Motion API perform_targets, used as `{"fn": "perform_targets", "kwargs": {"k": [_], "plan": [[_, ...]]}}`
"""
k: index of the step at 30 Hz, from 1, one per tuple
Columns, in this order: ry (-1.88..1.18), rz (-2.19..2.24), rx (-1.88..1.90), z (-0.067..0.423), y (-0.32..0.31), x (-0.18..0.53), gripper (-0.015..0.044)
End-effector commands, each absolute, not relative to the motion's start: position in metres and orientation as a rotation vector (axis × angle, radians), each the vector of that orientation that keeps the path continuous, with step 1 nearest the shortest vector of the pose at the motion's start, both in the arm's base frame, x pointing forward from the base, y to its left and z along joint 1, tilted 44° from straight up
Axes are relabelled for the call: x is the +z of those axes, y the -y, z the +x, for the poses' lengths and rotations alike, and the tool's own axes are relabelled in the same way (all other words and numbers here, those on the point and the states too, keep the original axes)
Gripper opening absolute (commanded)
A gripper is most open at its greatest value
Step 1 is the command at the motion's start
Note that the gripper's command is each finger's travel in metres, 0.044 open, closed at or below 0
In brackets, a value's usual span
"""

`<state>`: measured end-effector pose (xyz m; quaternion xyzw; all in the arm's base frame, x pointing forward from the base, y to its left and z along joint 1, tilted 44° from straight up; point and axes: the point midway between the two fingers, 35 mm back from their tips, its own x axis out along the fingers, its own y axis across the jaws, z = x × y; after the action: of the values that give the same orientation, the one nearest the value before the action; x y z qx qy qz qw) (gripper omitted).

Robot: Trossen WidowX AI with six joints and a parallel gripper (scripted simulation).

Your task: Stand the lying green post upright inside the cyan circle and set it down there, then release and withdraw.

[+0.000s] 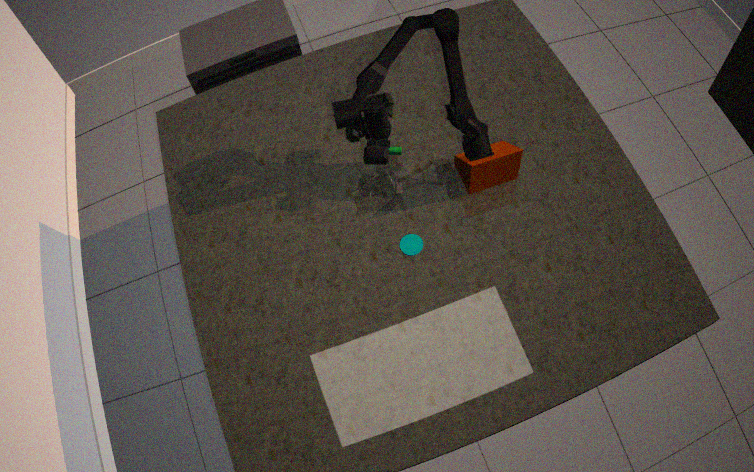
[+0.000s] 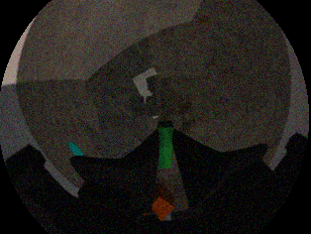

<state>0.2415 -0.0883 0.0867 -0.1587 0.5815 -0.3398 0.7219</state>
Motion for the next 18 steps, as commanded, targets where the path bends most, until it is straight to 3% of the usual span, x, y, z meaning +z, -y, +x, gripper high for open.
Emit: {"fn": "perform_targets", "kwargs": {"k": [1,18], "plan": [[-1.280,-0.343,-0.753,0.242,0.081,0.094,0.0023],[-1.279,-0.344,-0.758,0.236,0.048,0.130,0.0023]]}}
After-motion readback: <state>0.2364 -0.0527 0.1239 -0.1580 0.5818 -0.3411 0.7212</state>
